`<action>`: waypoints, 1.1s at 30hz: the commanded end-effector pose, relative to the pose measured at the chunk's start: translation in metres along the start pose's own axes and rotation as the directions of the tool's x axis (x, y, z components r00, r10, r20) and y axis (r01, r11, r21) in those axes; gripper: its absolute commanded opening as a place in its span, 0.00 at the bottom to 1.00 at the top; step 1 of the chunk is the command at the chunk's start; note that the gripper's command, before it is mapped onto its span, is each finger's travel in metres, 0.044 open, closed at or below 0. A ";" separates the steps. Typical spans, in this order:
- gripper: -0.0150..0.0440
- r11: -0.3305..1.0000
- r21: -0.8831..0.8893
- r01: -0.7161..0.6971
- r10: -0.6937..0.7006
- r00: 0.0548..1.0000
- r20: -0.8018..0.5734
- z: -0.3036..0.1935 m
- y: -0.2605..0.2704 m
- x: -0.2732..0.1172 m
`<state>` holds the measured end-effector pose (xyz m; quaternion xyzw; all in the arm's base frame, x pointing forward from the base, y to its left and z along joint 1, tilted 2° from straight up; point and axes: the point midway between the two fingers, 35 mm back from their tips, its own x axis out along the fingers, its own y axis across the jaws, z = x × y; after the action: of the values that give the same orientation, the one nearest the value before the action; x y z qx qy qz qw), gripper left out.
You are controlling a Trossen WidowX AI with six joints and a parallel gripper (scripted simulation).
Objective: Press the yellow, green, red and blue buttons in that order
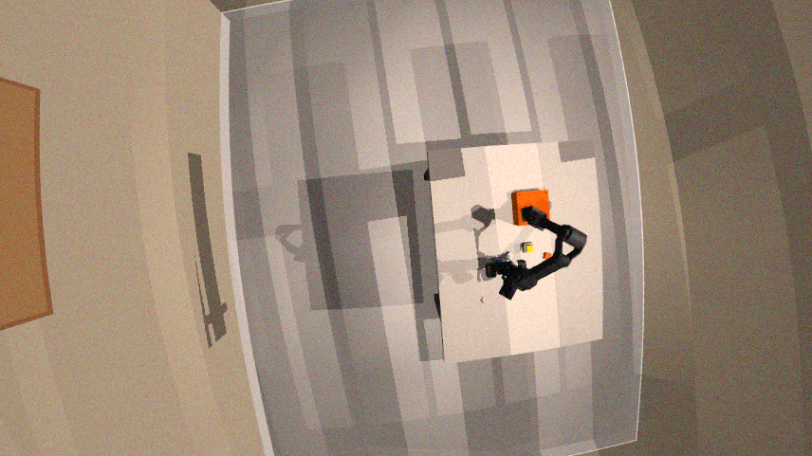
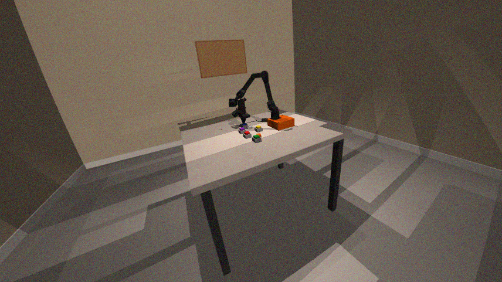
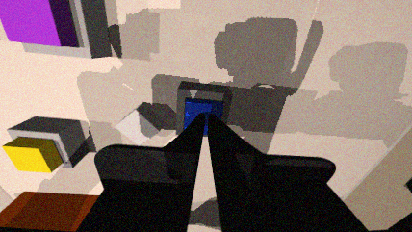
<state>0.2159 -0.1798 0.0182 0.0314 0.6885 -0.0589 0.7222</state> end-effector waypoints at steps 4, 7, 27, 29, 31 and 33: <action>0.29 1.000 -0.003 -0.010 0.010 1.000 -0.005 -0.002 0.002 0.003; 0.29 1.000 -0.003 -0.010 0.010 1.000 -0.005 -0.002 0.002 0.003; 0.51 1.000 -0.003 -0.015 0.015 1.000 -0.005 0.026 0.041 -0.039; 0.60 1.000 -0.002 -0.018 0.018 1.000 -0.005 0.039 0.066 -0.044; 0.69 1.000 -0.002 -0.020 0.020 1.000 -0.005 0.049 0.092 -0.049; 0.78 1.000 -0.002 -0.023 0.023 1.000 -0.005 0.056 0.120 -0.054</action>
<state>0.2650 -0.1098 0.0631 0.0381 0.6880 -0.0509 0.7229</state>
